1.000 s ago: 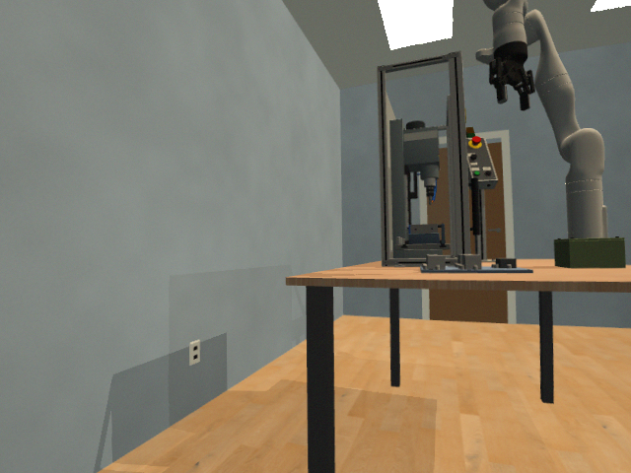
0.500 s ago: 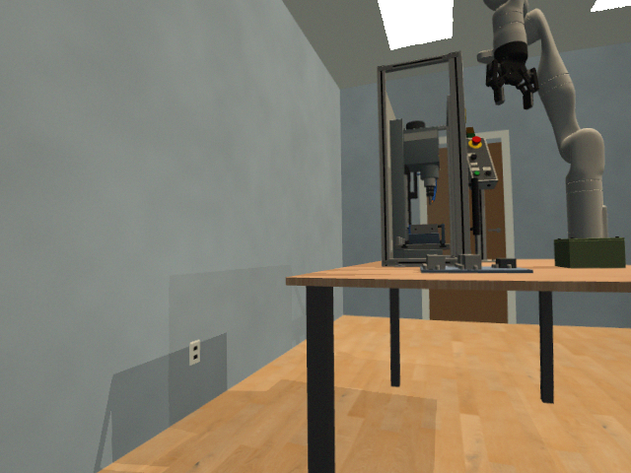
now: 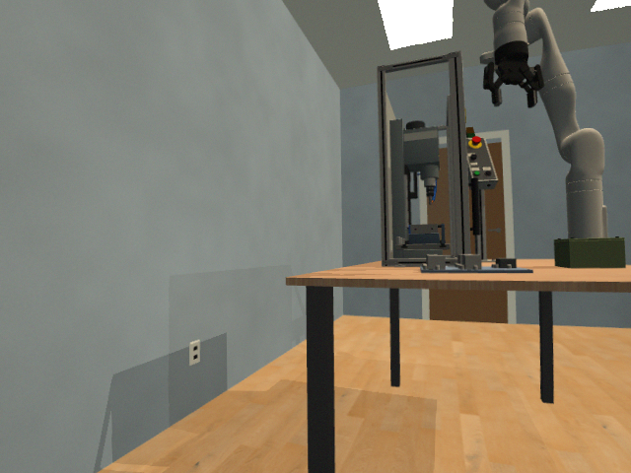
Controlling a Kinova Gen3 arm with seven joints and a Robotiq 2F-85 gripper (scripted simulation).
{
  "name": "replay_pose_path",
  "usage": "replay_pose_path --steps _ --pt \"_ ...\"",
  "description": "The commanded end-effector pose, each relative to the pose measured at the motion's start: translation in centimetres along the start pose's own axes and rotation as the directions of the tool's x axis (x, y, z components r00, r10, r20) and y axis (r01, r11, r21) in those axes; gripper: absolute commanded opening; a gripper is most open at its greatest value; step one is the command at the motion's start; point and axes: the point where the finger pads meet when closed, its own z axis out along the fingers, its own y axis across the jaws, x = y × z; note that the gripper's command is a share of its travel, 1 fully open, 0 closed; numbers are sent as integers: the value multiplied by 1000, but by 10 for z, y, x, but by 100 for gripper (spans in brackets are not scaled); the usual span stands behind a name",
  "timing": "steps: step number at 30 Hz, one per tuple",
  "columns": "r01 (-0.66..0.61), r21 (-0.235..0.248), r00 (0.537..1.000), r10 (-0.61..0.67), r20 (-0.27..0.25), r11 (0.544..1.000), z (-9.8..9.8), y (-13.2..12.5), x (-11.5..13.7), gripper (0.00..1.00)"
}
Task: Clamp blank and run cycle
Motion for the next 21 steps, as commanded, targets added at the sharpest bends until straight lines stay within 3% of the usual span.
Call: replay_pose_path --steps 1,5,17,21 --pt "-46 3 999 46 1 999 -1 0 -1 100" --pt "-228 8 974 228 3 974 -4 -1 -3 100" --pt "-228 8 974 228 3 974 -4 -1 -3 100" --pt "-333 9 943 333 5 943 -3 -1 -3 100"
